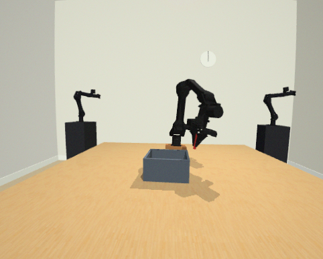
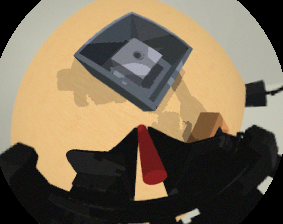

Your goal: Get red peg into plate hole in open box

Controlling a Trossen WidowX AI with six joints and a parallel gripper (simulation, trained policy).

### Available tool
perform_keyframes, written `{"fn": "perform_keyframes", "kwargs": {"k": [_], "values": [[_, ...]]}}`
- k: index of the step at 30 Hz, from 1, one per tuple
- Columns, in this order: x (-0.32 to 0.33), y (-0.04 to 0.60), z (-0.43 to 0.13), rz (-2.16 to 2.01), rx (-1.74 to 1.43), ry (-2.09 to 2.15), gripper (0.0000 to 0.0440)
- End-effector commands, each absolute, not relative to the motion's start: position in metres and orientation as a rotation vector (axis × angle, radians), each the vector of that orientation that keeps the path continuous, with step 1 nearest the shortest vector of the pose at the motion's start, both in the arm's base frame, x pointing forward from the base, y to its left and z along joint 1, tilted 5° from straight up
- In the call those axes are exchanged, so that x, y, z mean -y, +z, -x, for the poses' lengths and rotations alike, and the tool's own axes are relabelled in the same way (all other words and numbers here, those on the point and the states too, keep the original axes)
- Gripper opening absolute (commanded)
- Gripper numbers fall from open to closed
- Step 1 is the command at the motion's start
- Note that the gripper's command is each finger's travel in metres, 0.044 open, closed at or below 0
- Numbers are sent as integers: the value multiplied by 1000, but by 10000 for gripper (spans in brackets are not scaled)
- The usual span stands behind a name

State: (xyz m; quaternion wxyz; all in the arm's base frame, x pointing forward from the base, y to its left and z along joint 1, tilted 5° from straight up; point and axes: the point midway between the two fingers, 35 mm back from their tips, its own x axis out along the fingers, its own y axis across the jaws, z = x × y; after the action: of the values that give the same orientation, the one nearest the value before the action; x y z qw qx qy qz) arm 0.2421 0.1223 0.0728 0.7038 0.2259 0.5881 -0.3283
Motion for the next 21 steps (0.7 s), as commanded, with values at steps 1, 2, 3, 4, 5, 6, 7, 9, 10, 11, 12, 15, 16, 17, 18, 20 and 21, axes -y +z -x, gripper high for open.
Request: {"fn": "perform_keyframes", "kwargs": {"k": [1, 2, 3, 4, 5, 6, 7, 9, 10, 11, 12, 15, 16, 17, 18, 20, 21], "values": [[-113, 79, -253, -518, -1282, -753, 0], [-109, 80, -257, -524, -1274, -761, 0], [-105, 82, -261, -530, -1266, -769, 0], [-102, 83, -264, -536, -1259, -776, 0], [-98, 84, -268, -542, -1253, -784, 0], [-94, 85, -271, -547, -1246, -791, 0], [-90, 85, -275, -551, -1240, -798, 0], [-82, 86, -282, -559, -1230, -810, 0], [-78, 86, -285, -562, -1226, -815, 0], [-74, 86, -288, -565, -1222, -820, 0], [-70, 86, -292, -567, -1218, -825, 0], [-57, 84, -301, -572, -1211, -836, 0], [-53, 84, -305, -573, -1210, -839, 0], [-49, 83, -308, -574, -1210, -841, 0], [-45, 81, -311, -574, -1210, -842, 0], [-37, 79, -317, -574, -1212, -842, 0], [-33, 77, -320, -574, -1214, -841, 0]]}}
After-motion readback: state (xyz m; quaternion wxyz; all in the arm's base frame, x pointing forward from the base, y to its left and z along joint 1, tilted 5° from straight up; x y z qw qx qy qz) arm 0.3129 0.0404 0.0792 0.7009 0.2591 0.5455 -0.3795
